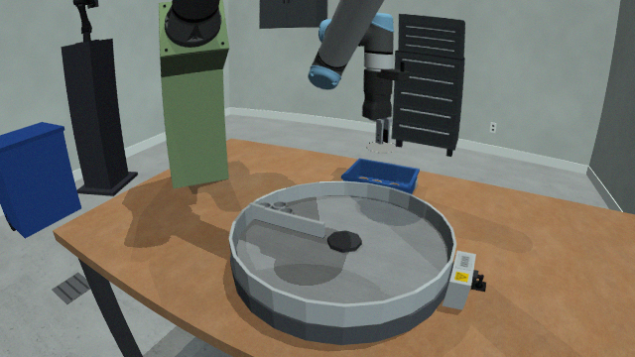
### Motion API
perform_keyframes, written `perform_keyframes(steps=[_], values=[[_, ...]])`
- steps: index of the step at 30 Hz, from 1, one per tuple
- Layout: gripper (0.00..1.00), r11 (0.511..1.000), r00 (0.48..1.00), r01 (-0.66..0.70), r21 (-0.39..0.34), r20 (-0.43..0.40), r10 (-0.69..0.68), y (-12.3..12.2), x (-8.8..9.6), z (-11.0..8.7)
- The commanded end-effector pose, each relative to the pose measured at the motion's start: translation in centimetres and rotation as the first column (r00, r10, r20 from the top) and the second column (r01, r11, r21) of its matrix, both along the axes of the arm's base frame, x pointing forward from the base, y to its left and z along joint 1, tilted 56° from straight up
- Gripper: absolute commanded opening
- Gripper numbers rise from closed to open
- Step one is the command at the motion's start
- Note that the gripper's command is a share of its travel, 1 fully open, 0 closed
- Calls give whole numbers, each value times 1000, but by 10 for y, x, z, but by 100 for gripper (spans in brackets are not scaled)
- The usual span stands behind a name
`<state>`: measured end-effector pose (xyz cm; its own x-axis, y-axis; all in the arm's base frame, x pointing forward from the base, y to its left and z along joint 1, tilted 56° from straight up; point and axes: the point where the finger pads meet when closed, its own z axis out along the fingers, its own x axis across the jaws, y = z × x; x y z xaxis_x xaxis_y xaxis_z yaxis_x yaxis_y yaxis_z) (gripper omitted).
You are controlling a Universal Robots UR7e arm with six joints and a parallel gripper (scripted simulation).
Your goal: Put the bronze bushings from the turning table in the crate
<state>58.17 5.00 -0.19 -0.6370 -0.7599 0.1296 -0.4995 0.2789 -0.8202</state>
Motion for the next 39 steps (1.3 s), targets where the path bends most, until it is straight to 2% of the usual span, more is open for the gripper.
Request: perform_keyframes(steps=[1,9,10,39], values=[[42,1000,1000,-1,0,1,1,0,0,0],[42,1000,1000,-1,0,1,1,0,0,0],[100,1000,1000,-1,0,1,1,0,0,0],[100,1000,1000,-1,0,1,1,0,0,0]])
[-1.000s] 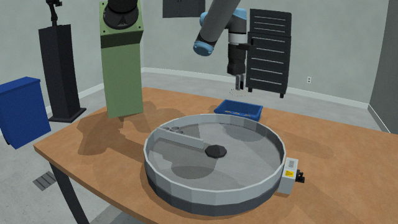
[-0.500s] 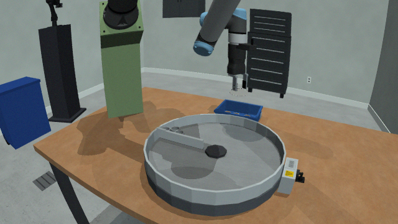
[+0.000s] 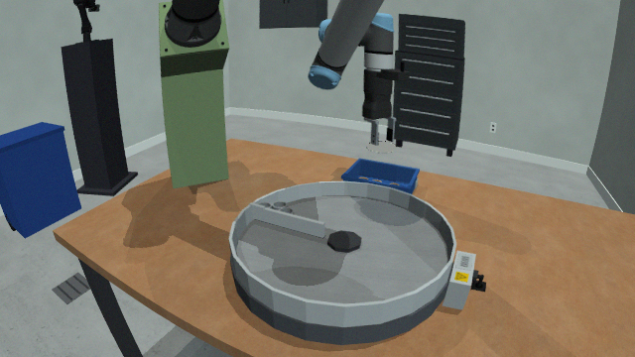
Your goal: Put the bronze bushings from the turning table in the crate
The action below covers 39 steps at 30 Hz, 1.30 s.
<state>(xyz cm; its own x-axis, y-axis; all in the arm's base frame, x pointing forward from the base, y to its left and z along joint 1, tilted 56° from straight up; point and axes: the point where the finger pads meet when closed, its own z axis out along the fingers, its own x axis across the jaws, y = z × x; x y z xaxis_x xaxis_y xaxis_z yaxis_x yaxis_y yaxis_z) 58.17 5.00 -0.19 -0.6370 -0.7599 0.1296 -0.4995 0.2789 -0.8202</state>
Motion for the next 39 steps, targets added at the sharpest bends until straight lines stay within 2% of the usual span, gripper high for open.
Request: perform_keyframes(steps=[1,4,9,21,26,38,39], values=[[100,1000,1000,-1,0,1,1,0,0,0],[100,1000,1000,-1,0,1,1,0,0,0],[100,982,982,121,148,130,-140,2,-2,2],[100,982,982,121,148,130,-140,2,-2,2],[100,929,929,214,302,233,-289,4,-3,4],[100,929,929,214,302,233,-289,4,-3,4],[100,916,915,226,331,249,-316,4,-3,4]])
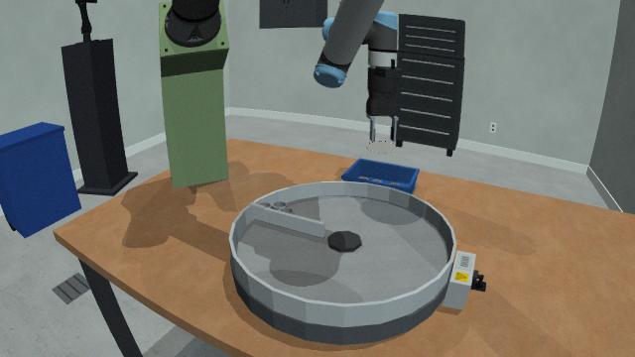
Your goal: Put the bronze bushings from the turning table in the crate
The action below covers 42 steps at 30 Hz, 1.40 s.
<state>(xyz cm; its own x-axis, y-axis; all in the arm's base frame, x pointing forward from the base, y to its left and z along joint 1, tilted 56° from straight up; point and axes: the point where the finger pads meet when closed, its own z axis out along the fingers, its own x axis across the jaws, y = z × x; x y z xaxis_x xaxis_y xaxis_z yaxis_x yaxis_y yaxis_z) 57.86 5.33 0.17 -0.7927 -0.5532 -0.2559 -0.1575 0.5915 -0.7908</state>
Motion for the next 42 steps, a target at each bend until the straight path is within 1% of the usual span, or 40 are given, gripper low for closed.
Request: perform_keyframes(steps=[1,4,16,21,33,38,42], values=[[100,997,997,49,56,54,-52,1,-1,1],[100,982,982,119,147,129,-139,2,-2,2],[100,982,982,119,147,129,-139,2,-2,2],[100,930,930,212,302,231,-287,4,-3,4],[100,930,930,212,302,231,-287,4,-3,4],[100,846,846,274,458,304,-439,5,-5,6],[100,846,846,274,458,304,-439,5,-5,6]])
